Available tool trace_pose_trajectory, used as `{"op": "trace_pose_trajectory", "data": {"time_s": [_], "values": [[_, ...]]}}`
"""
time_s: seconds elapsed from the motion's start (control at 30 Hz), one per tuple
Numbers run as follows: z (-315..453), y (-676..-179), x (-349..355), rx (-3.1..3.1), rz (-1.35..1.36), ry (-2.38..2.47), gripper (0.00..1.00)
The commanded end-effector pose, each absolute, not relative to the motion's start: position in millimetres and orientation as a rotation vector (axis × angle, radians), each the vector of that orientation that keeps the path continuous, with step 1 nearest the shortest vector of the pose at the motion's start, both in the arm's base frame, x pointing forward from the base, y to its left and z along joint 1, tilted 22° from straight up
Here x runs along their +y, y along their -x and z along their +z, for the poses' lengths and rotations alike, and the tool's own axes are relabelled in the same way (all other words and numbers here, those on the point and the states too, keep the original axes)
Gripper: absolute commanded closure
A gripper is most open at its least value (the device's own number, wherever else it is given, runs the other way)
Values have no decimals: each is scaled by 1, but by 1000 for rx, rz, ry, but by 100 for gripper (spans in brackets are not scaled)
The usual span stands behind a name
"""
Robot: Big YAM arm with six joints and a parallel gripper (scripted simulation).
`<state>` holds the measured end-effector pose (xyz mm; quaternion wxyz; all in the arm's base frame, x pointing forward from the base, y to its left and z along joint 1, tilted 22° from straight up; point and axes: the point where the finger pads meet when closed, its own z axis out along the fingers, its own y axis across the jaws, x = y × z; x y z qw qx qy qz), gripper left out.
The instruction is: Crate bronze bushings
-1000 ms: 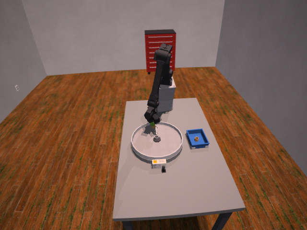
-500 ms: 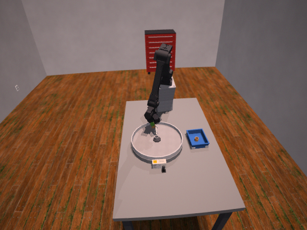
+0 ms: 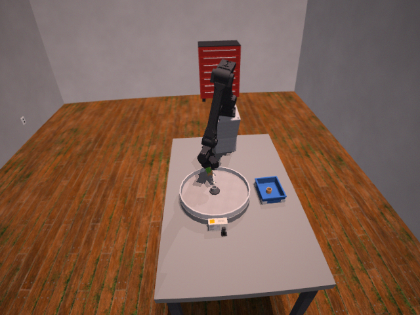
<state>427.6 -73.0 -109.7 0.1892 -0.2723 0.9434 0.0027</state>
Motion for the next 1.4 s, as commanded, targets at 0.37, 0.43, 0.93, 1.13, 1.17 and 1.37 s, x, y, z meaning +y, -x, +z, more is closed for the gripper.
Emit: {"op": "trace_pose_trajectory", "data": {"time_s": [0.37,0.43,0.93,1.13,1.17,1.37], "values": [[-106,-431,-76,2641,-4,752,87],[-106,-431,-76,2641,-4,752,87],[-107,-430,-80,2642,-6,750,87],[-108,-429,-79,2645,-4,750,87],[-108,-429,-79,2645,-4,750,87],[-108,-429,-79,2645,-4,750,87]]}}
